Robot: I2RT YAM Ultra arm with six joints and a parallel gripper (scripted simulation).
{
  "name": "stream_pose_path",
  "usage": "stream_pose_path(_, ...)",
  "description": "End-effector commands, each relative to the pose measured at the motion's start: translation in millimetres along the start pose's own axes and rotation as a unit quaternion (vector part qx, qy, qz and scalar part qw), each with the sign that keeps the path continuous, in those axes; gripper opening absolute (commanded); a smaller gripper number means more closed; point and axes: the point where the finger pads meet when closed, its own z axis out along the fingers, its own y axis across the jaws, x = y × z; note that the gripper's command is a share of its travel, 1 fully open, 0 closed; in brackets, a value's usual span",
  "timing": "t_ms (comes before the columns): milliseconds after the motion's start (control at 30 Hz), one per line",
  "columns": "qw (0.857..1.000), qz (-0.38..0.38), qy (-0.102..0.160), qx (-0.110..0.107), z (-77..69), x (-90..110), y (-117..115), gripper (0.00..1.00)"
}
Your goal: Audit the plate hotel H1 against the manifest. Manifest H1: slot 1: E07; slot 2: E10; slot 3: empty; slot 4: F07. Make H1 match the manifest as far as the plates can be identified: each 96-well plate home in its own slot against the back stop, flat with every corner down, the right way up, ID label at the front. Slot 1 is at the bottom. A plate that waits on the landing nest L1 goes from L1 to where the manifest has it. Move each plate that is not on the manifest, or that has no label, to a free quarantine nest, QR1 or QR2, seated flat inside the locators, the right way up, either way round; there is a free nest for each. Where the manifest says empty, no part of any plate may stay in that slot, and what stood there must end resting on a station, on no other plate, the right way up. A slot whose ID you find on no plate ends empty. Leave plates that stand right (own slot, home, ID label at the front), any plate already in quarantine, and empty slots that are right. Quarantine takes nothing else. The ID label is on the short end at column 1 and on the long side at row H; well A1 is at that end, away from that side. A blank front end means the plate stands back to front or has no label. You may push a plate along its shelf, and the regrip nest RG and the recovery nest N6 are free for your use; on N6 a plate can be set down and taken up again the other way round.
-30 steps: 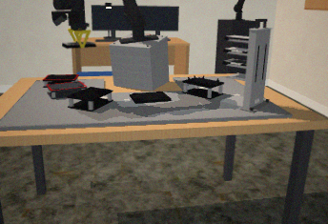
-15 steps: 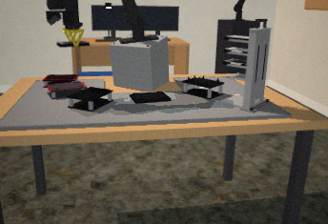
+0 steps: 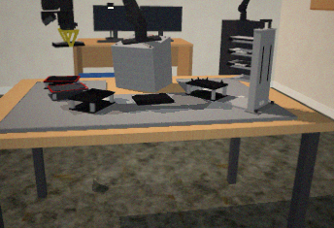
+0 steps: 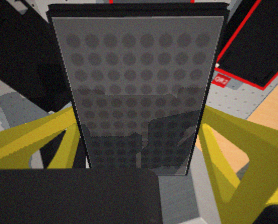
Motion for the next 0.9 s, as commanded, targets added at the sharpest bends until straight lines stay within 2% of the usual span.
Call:
stream_pose_path(0,1.0,-0.011,-0.012,-0.004,-9.0,-13,-9,0.86)
stream_pose_path(167,1.0,-0.011,-0.016,-0.004,-12.2,-18,-18,0.86)
stream_pose_path(200,1.0,-0.012,-0.028,-0.005,-21.1,-21,-20,0.86)
stream_pose_path(267,1.0,-0.012,-0.021,-0.004,-15.6,-21,-22,0.86)
stream_pose_path(300,1.0,-0.016,-0.023,-0.004,-5.2,-25,-19,0.86)
stream_pose_path(367,1.0,-0.019,-0.001,-0.003,10.9,-10,-18,0.86)
stream_pose_path(500,1.0,-0.017,-0.009,-0.002,15.6,-12,-19,0.86)
stream_pose_path(567,1.0,-0.019,-0.021,-0.003,15.4,-22,-16,0.86)
stream_pose_path(667,1.0,-0.015,-0.001,-0.001,34.7,-12,-18,0.86)
stream_pose_path(733,1.0,-0.015,-0.001,-0.001,34.7,-12,-18,0.86)
stream_pose_path(767,0.999,-0.011,-0.042,-0.004,13.0,-32,-20,0.86)
stream_pose_path(800,0.999,-0.01,-0.034,-0.003,19.5,-27,-20,0.86)
stream_pose_path(833,1.0,-0.009,-0.01,-0.001,36.7,-16,-22,0.86)
stream_pose_path(867,1.0,-0.008,-0.002,0.0,44.9,-13,-22,0.86)
